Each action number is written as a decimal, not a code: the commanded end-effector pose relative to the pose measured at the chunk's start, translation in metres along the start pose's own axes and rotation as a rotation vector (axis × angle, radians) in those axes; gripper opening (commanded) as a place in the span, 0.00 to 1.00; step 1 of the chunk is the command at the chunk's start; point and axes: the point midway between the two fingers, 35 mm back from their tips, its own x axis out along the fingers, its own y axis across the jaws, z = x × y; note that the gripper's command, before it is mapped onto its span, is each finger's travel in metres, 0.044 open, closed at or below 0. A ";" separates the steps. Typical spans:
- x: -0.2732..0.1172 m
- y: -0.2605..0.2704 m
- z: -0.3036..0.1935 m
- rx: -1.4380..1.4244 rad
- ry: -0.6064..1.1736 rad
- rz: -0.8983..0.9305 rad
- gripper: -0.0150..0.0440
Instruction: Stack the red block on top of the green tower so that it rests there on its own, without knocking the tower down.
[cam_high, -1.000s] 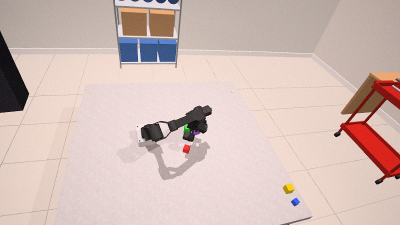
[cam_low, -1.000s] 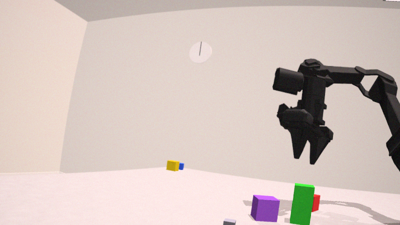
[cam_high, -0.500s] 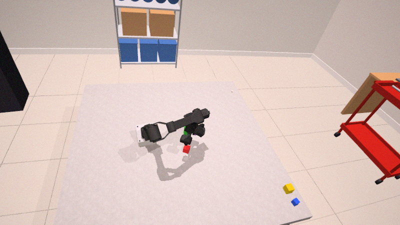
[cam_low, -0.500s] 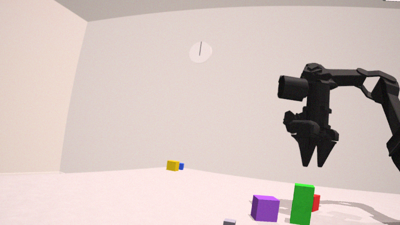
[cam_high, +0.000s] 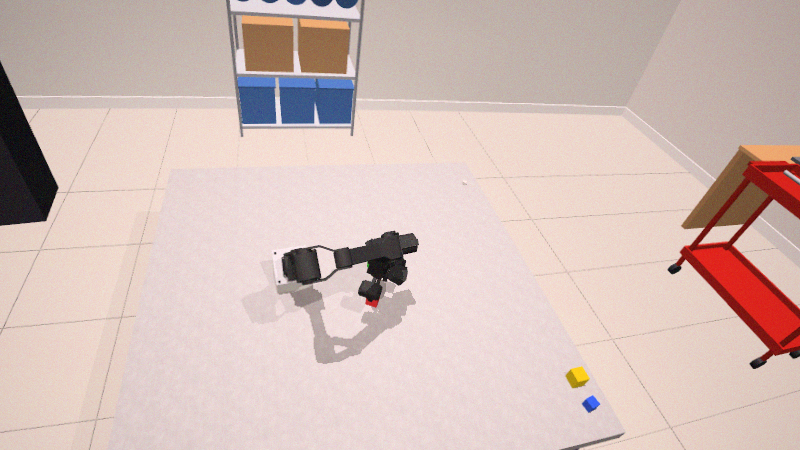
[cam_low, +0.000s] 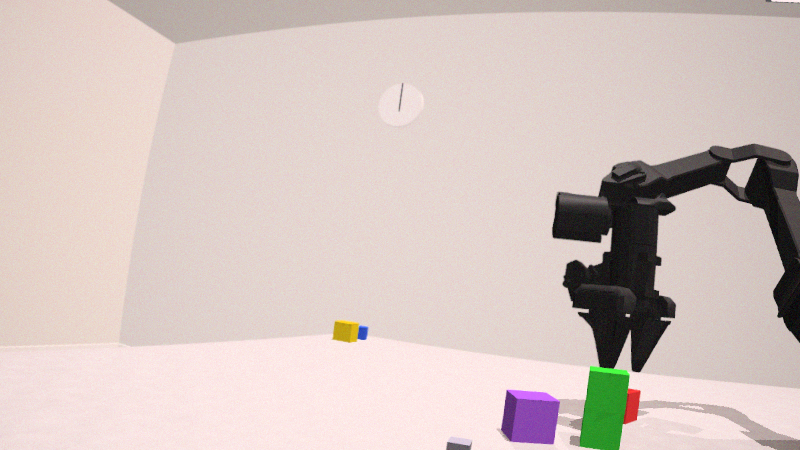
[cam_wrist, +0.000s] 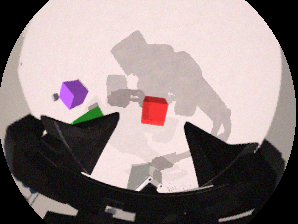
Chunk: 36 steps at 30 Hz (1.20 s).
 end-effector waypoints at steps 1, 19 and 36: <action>0.005 -0.002 -0.001 -0.005 -0.002 -0.006 1.00; 0.032 -0.001 0.000 -0.005 -0.002 -0.006 1.00; 0.048 -0.002 -0.001 -0.005 -0.004 -0.008 1.00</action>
